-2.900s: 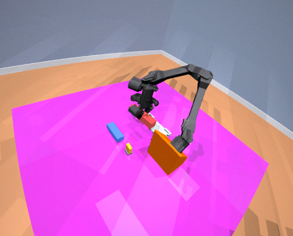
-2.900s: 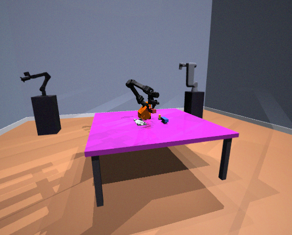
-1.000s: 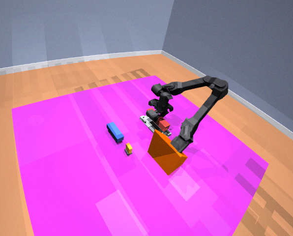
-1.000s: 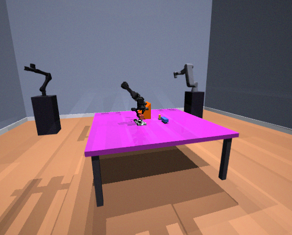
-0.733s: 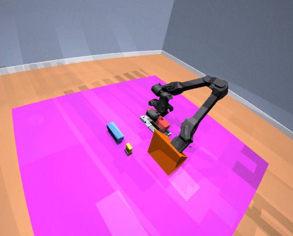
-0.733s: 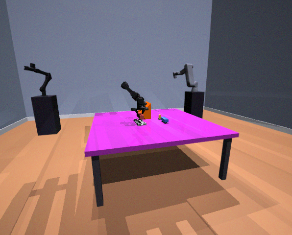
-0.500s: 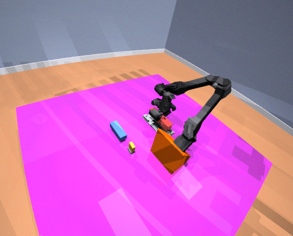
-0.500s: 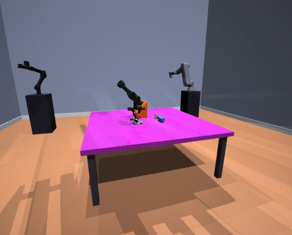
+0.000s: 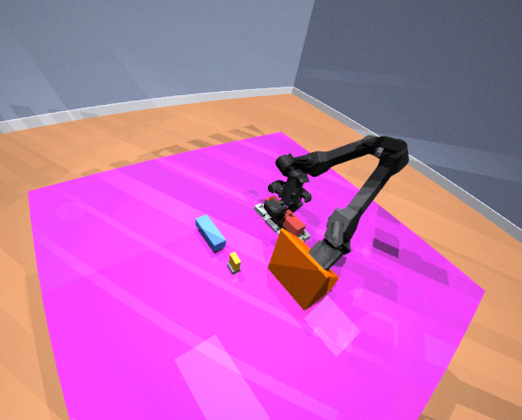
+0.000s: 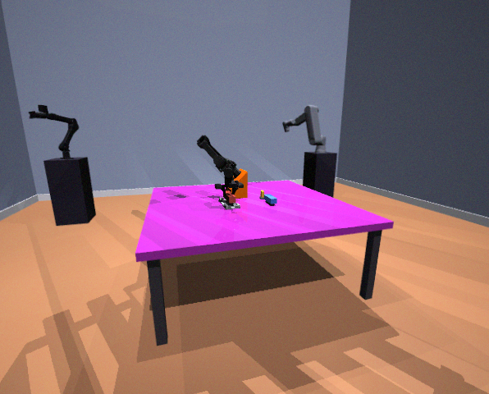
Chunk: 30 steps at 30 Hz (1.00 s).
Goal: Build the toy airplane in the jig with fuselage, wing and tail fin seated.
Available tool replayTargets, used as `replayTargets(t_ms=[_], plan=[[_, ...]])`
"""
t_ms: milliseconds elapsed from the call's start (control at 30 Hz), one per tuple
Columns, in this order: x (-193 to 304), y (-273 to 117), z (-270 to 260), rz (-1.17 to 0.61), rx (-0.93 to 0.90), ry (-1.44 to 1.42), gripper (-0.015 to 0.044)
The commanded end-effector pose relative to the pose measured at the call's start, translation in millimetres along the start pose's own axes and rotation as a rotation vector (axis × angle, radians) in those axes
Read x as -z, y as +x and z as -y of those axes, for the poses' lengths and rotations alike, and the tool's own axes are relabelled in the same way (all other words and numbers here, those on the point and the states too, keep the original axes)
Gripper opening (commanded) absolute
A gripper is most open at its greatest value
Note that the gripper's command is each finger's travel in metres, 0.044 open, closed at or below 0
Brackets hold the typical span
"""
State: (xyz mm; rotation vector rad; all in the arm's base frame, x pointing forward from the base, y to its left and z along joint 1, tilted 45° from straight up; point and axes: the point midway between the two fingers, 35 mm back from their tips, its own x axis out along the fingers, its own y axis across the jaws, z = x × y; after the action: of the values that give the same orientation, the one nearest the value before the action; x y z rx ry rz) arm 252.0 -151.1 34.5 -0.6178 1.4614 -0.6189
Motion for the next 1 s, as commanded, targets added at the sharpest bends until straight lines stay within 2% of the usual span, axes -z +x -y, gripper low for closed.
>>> replayTargets(t_ms=[0, 200, 367, 533, 967], plan=[[1.3, 7.1, -0.8, -0.002, -0.003, -0.006, 0.0195], [1.5, 9.3, -0.6, -0.002, -0.002, -0.006, 0.0195], [1.3, 7.7, 0.1, -0.003, 0.001, -0.001, 0.0162], [1.3, 7.7, 0.1, -0.003, 0.001, -0.001, 0.0031], [1.3, 7.7, 0.1, -0.003, 0.001, -0.001, 0.0372]])
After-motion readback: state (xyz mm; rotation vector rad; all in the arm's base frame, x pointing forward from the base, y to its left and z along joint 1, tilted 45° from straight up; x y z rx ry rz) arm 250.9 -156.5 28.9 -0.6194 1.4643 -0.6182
